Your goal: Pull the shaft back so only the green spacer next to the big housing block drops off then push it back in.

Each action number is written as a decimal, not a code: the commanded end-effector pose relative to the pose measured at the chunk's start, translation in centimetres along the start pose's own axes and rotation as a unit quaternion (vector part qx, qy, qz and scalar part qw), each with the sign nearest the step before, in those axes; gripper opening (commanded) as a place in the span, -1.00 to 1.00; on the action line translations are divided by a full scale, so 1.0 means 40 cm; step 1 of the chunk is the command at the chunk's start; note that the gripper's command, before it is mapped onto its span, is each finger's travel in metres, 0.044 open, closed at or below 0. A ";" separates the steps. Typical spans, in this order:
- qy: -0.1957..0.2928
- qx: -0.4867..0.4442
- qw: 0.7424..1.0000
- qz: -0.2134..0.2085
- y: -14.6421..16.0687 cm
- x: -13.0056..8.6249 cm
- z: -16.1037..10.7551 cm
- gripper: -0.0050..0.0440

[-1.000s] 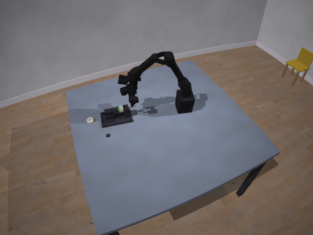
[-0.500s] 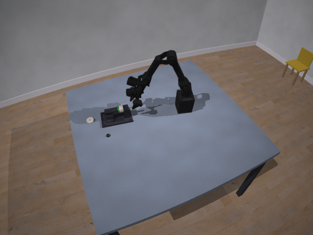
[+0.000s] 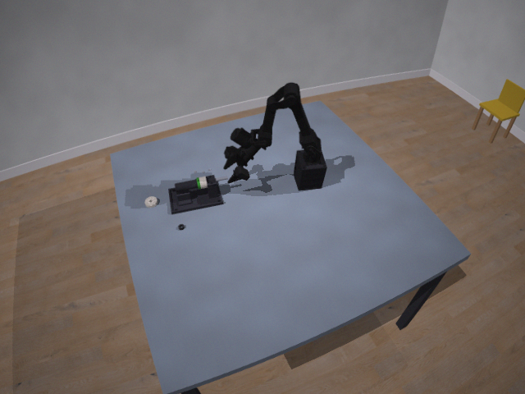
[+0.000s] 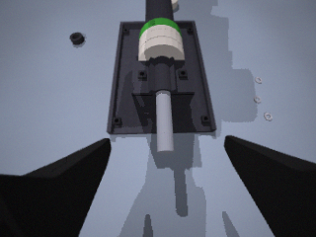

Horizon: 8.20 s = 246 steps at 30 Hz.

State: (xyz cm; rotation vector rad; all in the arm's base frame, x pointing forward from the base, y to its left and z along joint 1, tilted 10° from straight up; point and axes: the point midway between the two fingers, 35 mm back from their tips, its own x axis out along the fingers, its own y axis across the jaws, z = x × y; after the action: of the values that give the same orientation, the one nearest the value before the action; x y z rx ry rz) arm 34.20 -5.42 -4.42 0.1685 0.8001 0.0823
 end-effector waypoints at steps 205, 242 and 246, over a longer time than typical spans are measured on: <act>-0.020 -0.001 1.000 0.001 0.004 0.124 0.005 -0.80; -0.020 -0.001 1.000 0.001 0.004 0.103 -0.018 -0.80; -0.020 -0.001 1.000 0.001 0.004 0.102 -0.019 -0.80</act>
State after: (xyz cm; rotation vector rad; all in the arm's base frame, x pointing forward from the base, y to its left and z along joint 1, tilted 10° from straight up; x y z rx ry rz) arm 36.61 -4.59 -7.78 0.1696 0.7595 0.0815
